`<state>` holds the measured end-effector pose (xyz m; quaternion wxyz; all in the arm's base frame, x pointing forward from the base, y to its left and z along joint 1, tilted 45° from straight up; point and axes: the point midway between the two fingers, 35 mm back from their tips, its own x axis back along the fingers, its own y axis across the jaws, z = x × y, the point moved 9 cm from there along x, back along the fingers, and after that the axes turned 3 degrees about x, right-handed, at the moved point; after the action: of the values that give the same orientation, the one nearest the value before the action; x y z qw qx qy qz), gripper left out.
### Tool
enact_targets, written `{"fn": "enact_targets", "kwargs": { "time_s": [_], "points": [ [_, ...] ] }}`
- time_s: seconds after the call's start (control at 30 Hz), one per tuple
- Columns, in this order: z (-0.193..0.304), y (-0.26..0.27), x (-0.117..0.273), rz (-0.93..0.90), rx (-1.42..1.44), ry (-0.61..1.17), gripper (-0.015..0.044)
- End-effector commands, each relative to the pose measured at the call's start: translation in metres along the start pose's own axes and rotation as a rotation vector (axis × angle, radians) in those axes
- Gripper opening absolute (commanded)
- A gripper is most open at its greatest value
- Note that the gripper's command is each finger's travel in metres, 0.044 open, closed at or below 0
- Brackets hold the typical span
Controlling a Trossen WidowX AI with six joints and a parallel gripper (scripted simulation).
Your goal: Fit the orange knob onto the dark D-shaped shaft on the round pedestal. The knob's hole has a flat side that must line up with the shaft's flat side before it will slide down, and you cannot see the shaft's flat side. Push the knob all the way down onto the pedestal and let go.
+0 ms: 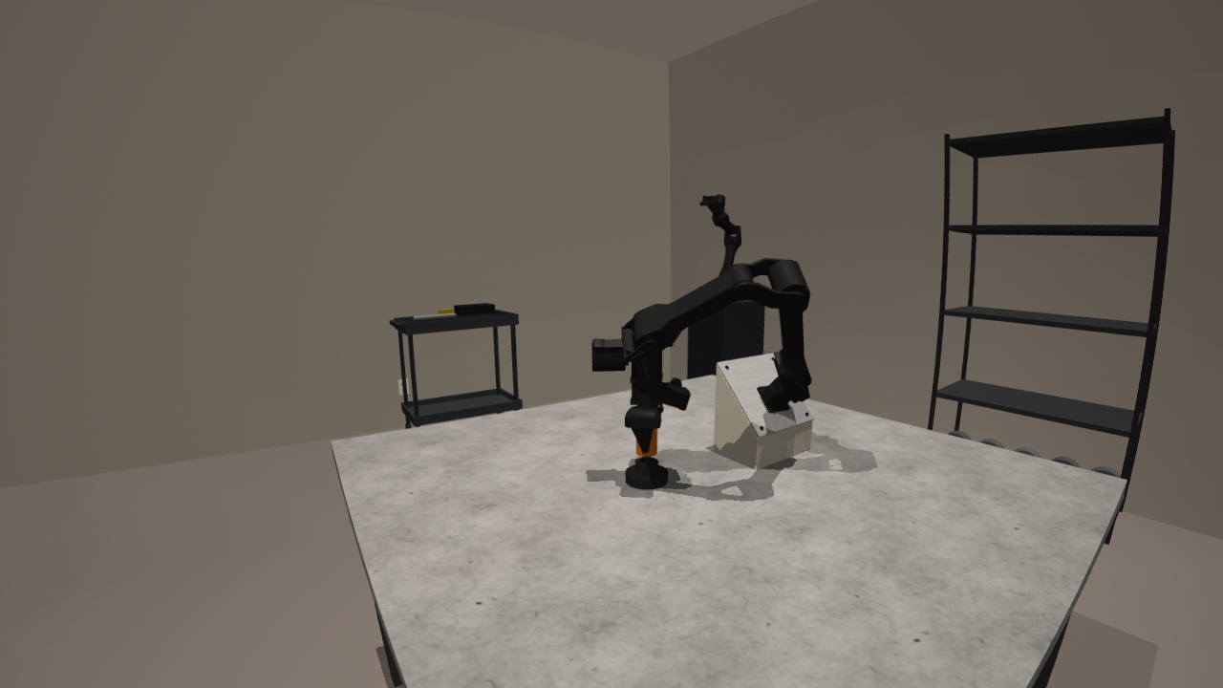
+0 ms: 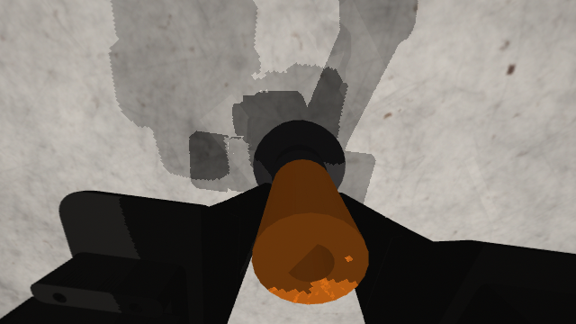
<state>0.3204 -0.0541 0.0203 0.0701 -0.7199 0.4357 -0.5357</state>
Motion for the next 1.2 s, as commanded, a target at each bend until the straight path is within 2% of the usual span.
{"fn": "enact_targets", "kwargs": {
  "time_s": [0.0, 0.4, 0.53, 1.17],
  "points": [
    [-0.0001, 0.0016, -0.0001, 0.002, -0.003, 0.002, 0.0000],
    [-0.0013, 0.0018, 0.0046, 0.002, -0.003, 0.002, 0.0000],
    [-0.0012, 0.0017, 0.0049, 0.002, -0.090, 0.002, 0.0000],
    [0.0009, 0.0018, 0.0007, 0.003, -1.298, 0.000, 0.0000]
  ]
}}
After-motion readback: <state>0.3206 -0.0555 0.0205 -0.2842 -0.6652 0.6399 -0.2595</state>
